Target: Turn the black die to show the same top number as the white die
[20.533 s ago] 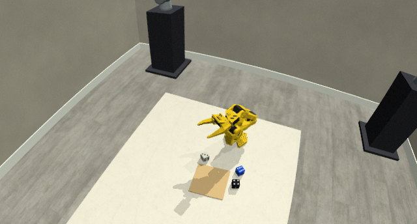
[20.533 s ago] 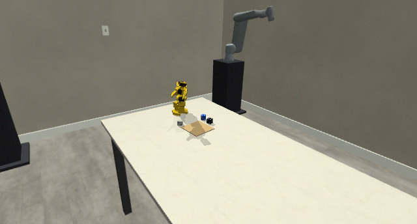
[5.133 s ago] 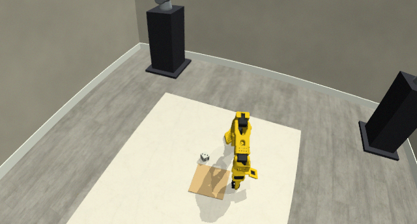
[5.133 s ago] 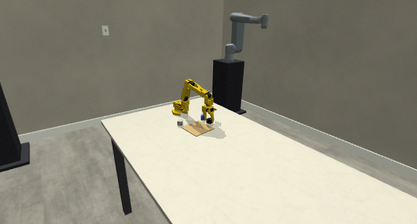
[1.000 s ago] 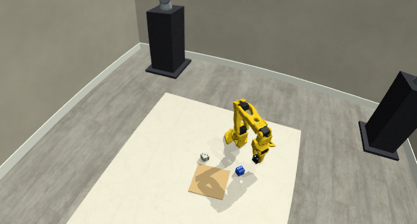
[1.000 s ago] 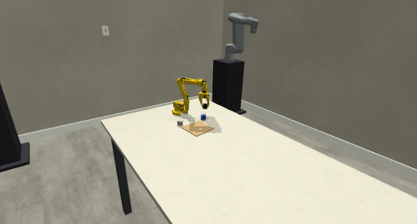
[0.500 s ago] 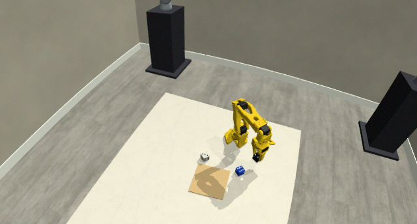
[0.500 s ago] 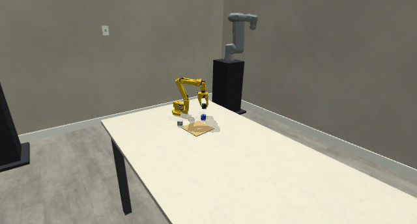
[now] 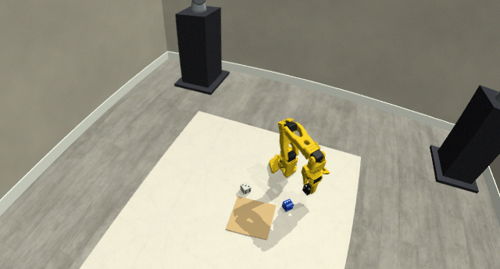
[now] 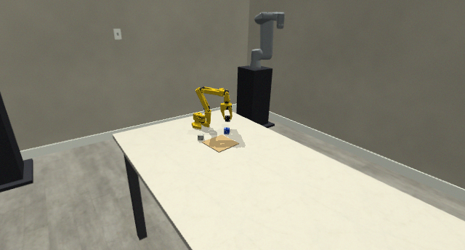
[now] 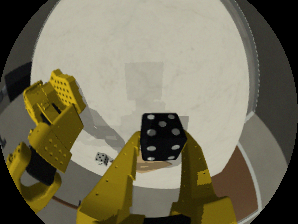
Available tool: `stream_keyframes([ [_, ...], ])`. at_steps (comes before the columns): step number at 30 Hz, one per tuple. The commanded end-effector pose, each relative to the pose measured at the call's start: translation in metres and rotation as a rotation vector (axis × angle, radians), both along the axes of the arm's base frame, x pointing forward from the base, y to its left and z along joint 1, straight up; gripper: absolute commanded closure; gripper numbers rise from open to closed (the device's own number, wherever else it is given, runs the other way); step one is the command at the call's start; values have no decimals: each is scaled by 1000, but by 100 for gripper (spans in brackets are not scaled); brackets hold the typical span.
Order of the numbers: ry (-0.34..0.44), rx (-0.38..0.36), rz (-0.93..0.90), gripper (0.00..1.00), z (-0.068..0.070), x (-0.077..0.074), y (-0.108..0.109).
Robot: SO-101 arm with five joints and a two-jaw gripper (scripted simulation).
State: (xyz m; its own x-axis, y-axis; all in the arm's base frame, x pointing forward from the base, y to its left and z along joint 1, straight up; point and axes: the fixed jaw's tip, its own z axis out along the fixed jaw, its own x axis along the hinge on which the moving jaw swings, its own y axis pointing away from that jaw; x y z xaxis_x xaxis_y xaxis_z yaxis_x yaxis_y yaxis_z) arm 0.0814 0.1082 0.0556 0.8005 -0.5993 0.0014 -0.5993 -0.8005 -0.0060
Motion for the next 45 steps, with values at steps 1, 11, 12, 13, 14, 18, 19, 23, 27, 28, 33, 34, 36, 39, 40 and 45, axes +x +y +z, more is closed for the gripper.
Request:
stream_keyframes([
  [1, -38, 54, -1, 100, 7, 4, 7],
  [11, -38, 54, 0, 100, 7, 4, 7],
  [12, -38, 54, 0, 100, 7, 4, 7],
  [13, -38, 54, 0, 100, 7, 4, 7],
  [14, -38, 54, 0, 100, 6, 4, 7],
  [18, -38, 54, 0, 100, 3, 4, 8],
  [19, -38, 54, 0, 100, 3, 4, 8],
  [23, -38, 54, 0, 100, 1, 4, 8],
  [27, -38, 54, -1, 100, 1, 4, 8],
  [28, -38, 54, -1, 100, 1, 4, 8],
  [33, -38, 54, -1, 100, -1, 5, 8],
  [34, -38, 54, -1, 100, -2, 5, 8],
  [36, -38, 54, -1, 100, -3, 5, 8],
  [39, -38, 54, -1, 100, -4, 5, 8],
  [40, -38, 54, -1, 100, -5, 5, 8],
  [45, -38, 54, -1, 100, -5, 5, 8],
])
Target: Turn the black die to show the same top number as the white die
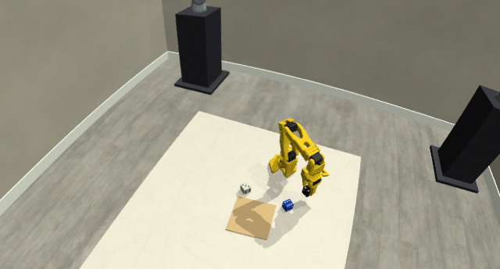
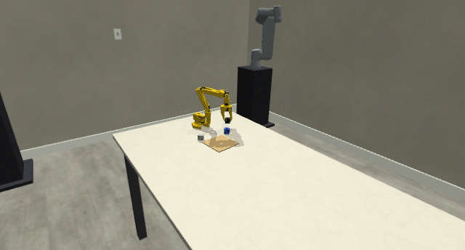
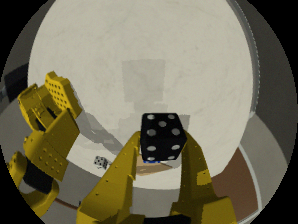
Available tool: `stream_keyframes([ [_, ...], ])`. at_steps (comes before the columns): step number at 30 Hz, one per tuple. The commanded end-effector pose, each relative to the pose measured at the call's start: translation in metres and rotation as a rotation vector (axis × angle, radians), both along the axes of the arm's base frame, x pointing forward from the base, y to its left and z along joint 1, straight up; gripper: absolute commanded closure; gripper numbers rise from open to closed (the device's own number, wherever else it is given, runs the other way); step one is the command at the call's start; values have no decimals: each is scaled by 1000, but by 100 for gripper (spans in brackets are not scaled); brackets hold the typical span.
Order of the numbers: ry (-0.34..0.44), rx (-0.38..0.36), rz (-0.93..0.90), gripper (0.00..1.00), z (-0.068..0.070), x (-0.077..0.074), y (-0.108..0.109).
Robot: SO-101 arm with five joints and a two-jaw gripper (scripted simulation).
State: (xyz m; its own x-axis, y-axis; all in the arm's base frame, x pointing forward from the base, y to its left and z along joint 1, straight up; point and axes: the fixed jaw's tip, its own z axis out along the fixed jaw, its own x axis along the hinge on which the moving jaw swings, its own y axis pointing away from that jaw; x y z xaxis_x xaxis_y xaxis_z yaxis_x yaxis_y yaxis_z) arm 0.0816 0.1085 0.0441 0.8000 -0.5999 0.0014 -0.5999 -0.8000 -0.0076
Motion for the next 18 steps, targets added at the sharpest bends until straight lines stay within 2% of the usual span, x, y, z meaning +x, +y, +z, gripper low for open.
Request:
stream_keyframes([
  [1, -37, 52, 0, 100, 7, 5, 8],
  [18, -37, 52, 0, 100, 1, 5, 8],
])
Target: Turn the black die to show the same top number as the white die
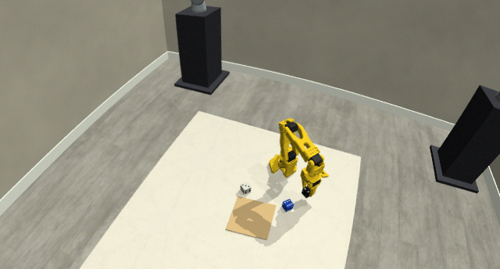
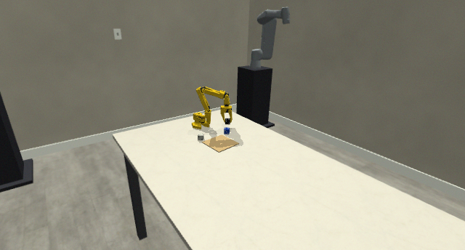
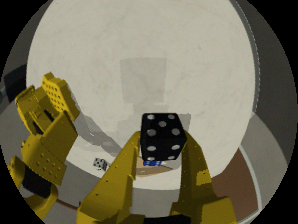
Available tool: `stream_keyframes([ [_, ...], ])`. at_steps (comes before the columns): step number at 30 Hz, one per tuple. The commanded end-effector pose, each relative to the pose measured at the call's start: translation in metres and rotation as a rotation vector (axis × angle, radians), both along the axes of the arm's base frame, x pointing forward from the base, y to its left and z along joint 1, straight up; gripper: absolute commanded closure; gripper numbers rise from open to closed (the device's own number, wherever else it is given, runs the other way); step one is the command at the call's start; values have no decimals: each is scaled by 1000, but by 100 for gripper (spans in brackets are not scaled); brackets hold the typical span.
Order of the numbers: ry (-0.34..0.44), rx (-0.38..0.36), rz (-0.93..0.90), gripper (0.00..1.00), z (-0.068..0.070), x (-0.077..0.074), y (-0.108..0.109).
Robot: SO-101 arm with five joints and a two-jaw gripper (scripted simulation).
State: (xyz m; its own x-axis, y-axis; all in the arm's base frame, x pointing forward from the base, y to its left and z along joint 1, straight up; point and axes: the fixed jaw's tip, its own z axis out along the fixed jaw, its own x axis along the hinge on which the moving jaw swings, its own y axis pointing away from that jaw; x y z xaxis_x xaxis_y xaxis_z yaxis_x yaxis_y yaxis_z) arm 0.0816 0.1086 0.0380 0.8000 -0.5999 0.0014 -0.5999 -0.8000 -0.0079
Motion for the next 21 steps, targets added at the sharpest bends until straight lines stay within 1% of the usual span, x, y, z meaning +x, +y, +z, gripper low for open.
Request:
stream_keyframes([
  [1, -37, 52, 0, 100, 6, 5, 8],
  [8, -37, 52, 0, 100, 2, 5, 8],
  [21, -37, 52, 0, 100, -2, 5, 9],
])
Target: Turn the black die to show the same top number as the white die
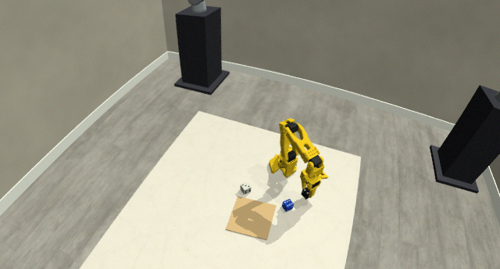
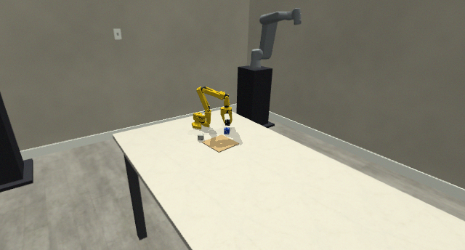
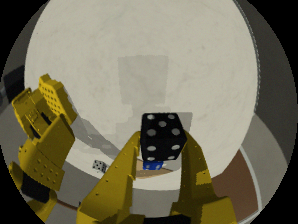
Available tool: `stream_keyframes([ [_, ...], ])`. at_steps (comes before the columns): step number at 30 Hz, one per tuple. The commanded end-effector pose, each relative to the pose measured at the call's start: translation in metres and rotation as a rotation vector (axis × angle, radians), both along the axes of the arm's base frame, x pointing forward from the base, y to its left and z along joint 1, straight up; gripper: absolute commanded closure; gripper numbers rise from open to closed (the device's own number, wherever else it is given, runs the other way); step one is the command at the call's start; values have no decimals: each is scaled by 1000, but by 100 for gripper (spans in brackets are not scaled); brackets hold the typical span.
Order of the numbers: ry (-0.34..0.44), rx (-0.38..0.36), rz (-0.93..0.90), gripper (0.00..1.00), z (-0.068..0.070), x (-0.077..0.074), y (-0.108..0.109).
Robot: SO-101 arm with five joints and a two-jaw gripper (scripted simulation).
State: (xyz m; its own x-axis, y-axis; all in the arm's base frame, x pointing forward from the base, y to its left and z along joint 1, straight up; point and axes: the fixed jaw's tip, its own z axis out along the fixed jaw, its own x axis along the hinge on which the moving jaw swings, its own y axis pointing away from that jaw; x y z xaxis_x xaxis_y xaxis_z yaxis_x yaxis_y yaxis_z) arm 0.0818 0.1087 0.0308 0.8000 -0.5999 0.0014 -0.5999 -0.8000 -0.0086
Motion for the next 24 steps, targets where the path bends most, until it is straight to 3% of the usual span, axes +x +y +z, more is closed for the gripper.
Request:
stream_keyframes([
  [1, -36, 52, 0, 100, 5, 5, 8],
  [24, -36, 52, 0, 100, -4, 5, 9],
])
